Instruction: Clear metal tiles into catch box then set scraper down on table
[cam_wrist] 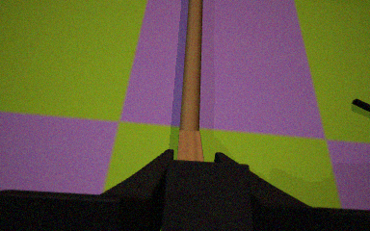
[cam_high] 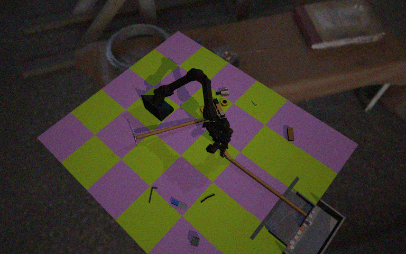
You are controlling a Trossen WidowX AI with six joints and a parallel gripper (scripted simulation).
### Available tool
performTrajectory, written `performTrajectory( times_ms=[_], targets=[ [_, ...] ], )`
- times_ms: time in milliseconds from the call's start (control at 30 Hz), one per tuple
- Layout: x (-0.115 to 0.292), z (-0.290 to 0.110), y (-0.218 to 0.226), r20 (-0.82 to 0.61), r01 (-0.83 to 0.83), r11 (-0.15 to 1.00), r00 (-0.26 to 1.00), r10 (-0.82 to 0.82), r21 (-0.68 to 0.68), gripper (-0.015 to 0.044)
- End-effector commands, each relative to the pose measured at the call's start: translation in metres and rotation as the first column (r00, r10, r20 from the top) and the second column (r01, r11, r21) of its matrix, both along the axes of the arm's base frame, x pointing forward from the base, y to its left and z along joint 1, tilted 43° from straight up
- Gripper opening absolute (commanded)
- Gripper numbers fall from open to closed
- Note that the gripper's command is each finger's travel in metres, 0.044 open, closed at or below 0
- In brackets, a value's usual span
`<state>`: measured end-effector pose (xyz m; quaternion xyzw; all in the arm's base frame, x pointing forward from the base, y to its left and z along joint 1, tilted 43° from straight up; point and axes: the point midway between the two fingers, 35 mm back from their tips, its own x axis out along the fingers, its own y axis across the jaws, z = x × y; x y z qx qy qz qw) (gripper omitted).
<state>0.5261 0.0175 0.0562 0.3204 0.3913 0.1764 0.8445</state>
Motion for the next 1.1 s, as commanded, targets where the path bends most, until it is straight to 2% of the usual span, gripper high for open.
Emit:
performTrajectory(
  times_ms=[0,333,1067],
  targets=[
    [0.0,0.001,-0.001,0.003,0.001,1.0,1.0,-0.001,0.0,0.0],
    [0.0,0.001,-0.002,0.006,0.005,1.0,1.0,-0.005,-0.001,0.0],
    [-0.03,0.005,-0.006,0.005,0.007,1.0,1.0,-0.007,-0.002,0.0]
  ],
)
